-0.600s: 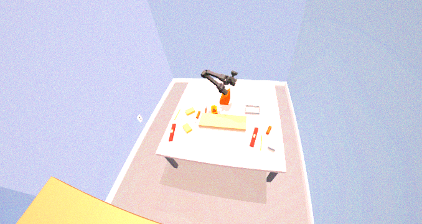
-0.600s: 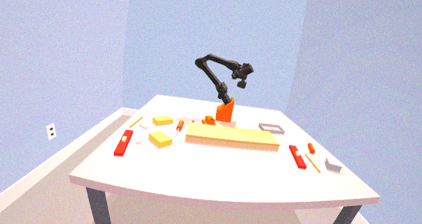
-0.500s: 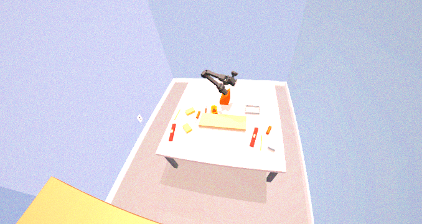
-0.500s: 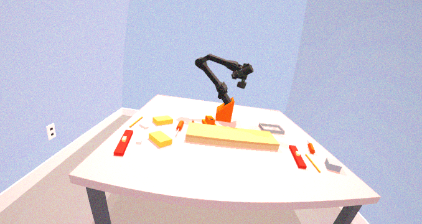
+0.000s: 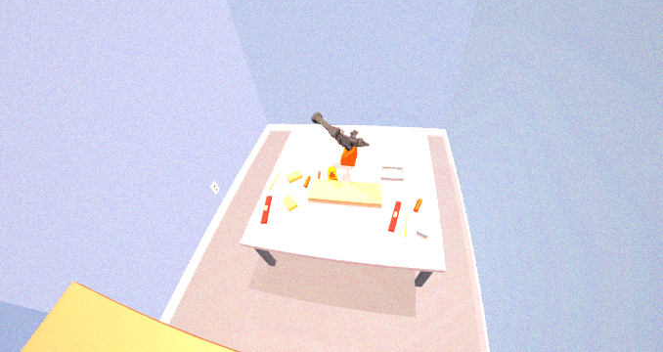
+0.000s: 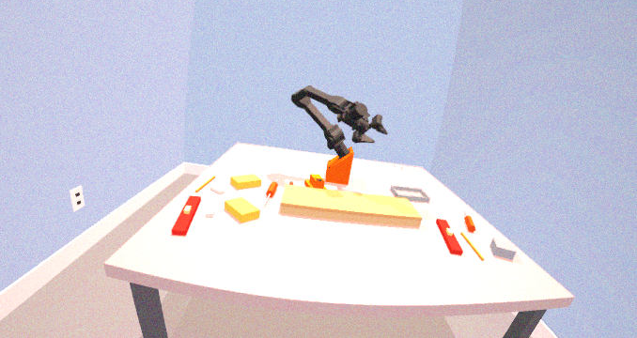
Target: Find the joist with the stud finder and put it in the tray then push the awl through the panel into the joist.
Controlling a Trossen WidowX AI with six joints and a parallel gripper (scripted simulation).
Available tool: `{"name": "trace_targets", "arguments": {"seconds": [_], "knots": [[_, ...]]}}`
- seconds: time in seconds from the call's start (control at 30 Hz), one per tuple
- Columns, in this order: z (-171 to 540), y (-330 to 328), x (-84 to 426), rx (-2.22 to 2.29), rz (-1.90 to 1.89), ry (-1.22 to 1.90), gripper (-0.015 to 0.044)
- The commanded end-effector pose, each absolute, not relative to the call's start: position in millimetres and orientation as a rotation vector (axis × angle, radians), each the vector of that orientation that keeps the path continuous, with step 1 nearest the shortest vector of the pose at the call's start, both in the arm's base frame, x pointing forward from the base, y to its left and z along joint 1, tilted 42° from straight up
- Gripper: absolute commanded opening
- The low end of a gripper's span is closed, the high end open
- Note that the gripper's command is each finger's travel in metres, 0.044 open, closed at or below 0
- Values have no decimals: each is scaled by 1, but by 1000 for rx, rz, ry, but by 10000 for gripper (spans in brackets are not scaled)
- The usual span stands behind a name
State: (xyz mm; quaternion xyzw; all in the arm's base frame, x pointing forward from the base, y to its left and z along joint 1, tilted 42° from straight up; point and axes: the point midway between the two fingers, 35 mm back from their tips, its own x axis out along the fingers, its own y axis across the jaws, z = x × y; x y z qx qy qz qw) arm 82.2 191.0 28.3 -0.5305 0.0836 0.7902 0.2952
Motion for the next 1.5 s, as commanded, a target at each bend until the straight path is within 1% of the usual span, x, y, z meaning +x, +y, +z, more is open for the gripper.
{"name": "trace_targets", "arguments": {"seconds": [0.0, 0.17, 0.3, 0.5, 0.57, 1.47], "knots": [[20, 141, 145, -1417, 1590, 676, 440], [24, 84, 187, -1326, 1104, 965, 440], [33, 32, 207, -1209, 691, 1131, 440], [56, -52, 212, -985, 50, 1269, 440], [62, -69, 209, -936, -83, 1280, 440], [59, -79, 215, -926, -103, 1282, 440]]}}
